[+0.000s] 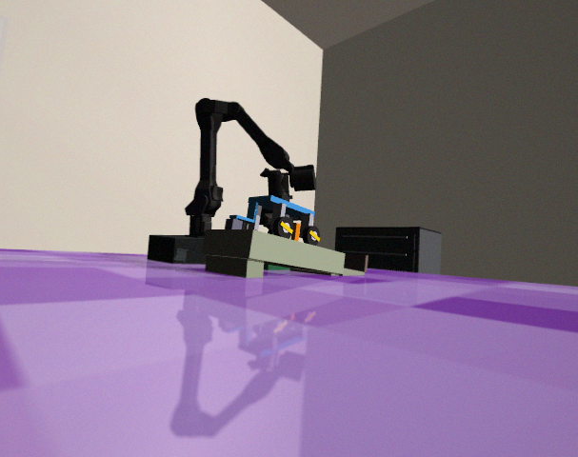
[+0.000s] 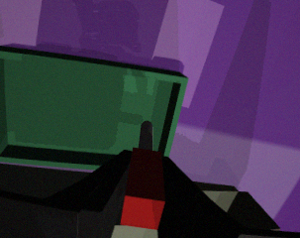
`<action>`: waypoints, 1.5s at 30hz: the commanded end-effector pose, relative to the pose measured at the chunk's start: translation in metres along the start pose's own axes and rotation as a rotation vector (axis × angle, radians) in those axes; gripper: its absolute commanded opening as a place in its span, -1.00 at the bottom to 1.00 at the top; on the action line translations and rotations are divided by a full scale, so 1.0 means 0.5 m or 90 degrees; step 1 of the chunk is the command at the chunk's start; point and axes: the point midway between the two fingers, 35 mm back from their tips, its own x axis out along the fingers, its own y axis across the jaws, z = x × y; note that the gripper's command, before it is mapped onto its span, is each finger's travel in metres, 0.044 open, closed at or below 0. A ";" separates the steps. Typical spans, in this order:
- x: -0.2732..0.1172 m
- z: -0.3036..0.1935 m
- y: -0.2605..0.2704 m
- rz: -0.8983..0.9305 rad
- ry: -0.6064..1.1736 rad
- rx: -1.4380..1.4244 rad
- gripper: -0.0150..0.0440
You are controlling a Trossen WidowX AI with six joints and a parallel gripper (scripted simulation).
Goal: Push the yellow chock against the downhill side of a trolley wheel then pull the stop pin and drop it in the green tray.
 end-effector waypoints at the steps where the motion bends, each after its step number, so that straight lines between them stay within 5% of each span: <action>1: 0.006 0.003 0.001 -0.001 -0.006 0.004 -0.14; 5: 0.005 0.001 0.007 -0.001 -0.006 0.004 0.15; 45: 0.018 -0.003 0.063 0.001 -0.006 0.004 0.15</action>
